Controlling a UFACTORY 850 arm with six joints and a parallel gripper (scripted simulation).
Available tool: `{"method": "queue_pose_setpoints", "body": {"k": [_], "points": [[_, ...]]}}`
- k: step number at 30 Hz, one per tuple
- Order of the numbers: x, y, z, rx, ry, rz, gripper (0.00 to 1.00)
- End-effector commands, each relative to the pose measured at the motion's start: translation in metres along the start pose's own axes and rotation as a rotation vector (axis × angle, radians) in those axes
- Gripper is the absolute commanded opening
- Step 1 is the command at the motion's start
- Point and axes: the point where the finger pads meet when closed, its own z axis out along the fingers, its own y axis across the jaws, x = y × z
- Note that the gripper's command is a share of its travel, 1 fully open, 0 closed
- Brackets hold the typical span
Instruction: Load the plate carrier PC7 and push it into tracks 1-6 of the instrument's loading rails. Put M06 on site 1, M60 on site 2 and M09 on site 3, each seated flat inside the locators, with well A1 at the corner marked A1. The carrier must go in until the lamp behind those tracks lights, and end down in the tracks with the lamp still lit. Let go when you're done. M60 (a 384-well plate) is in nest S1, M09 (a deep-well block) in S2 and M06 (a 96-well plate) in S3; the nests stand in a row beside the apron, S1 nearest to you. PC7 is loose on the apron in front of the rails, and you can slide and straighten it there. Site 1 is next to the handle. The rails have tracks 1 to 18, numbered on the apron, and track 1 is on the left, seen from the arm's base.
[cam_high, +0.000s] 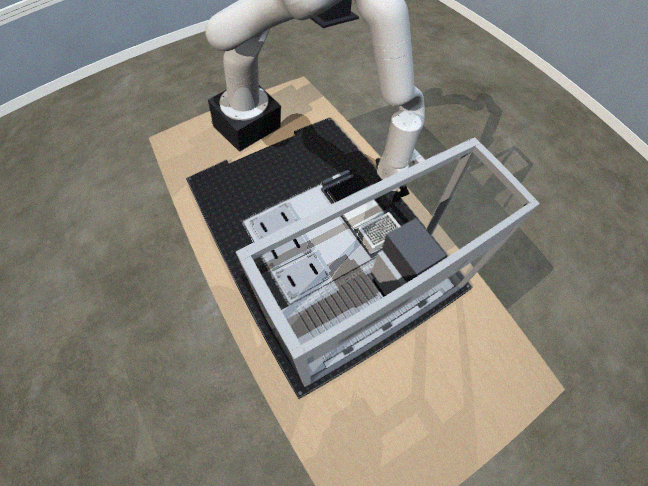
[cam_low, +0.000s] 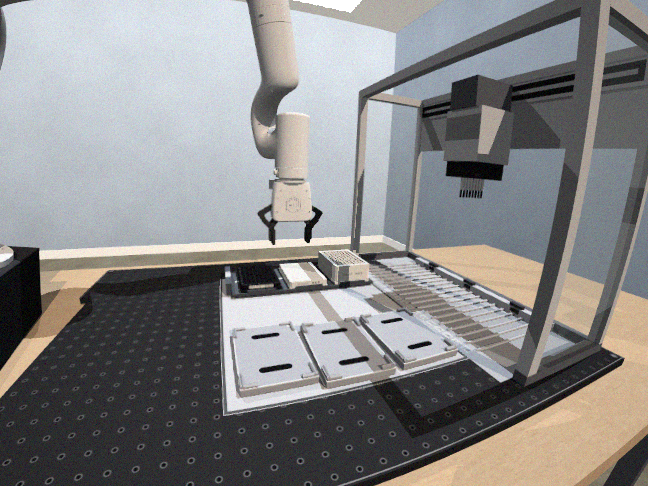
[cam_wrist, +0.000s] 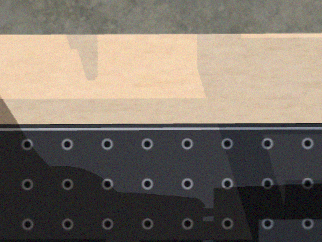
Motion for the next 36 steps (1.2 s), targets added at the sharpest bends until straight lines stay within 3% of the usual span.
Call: {"method": "queue_pose_setpoints", "body": {"k": [1,27,36], "points": [[0.000,0.001,0.003,-0.002,0.001,0.000,1.00],[0.000,0.001,0.042,-0.002,0.001,0.000,1.00],[0.000,0.001,0.041,-0.002,0.001,0.000,1.00]]}}
